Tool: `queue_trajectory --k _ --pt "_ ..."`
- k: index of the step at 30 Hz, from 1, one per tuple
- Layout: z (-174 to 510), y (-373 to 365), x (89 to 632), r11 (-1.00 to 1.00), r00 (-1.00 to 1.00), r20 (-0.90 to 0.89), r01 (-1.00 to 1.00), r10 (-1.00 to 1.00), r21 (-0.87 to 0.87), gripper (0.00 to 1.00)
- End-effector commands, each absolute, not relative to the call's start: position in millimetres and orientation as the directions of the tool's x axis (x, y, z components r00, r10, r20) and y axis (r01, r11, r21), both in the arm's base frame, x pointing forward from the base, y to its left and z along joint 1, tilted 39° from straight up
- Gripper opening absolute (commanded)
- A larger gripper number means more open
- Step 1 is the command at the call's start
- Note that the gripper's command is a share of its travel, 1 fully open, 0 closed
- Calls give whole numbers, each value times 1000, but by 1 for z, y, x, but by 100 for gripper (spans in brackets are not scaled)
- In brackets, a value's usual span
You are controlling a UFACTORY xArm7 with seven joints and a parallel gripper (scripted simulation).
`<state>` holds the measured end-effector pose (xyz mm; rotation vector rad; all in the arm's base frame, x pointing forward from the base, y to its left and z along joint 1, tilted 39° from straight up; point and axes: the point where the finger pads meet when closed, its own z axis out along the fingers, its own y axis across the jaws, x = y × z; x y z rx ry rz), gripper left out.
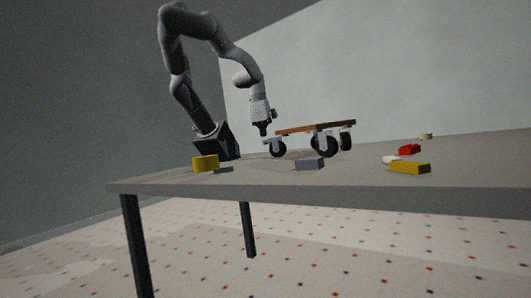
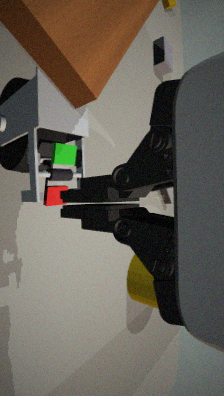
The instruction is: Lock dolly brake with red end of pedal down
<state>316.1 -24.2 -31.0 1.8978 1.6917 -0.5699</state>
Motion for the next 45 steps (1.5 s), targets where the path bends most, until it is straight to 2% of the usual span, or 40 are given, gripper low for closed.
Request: queue_trajectory --k 1,9,45 --pt "-14 -8 318 -71 126 -624 991 772 113 0" --pt "9 11 317 -71 126 -624 991 772 113 0" --pt "12 13 317 -71 126 -624 991 772 113 0"
